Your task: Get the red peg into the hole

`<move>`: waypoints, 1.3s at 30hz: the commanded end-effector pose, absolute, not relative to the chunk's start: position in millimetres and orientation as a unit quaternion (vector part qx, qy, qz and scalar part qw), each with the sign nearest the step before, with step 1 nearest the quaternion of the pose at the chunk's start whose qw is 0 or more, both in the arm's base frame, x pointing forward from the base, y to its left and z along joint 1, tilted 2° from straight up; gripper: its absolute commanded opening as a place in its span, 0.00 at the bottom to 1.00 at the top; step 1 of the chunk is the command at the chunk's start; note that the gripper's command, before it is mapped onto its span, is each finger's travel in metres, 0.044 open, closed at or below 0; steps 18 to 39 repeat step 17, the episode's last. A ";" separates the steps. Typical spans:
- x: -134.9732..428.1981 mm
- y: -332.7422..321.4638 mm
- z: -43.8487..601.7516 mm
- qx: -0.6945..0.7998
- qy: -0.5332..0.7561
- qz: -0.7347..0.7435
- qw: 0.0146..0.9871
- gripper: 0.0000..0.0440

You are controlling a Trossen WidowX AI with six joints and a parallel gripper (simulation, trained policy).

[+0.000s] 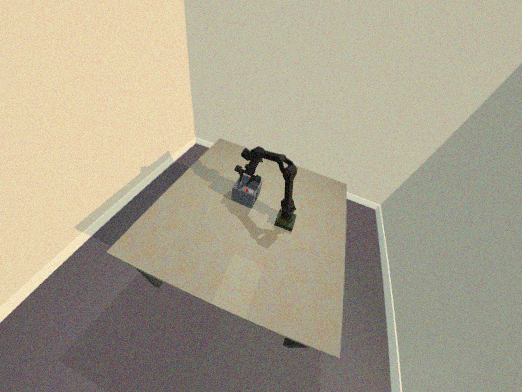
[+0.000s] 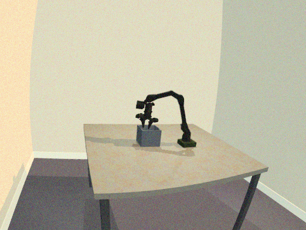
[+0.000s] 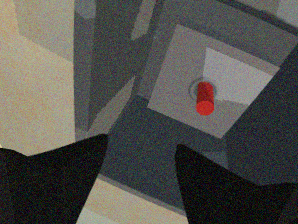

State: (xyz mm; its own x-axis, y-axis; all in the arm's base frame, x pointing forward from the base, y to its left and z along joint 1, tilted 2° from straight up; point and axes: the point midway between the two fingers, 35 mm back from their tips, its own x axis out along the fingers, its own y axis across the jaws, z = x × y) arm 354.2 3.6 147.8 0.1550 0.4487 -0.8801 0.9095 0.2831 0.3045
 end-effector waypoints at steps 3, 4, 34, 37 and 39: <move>360.0 0.3 152.1 0.562 0.611 -0.210 0.516 0.50; 361.0 -0.3 152.7 0.563 0.611 -0.207 0.516 0.50; 374.5 -7.0 157.6 0.570 0.611 -0.176 0.520 0.47; 374.5 -7.0 157.6 0.570 0.611 -0.176 0.520 0.47; 374.5 -7.0 157.6 0.570 0.611 -0.176 0.520 0.47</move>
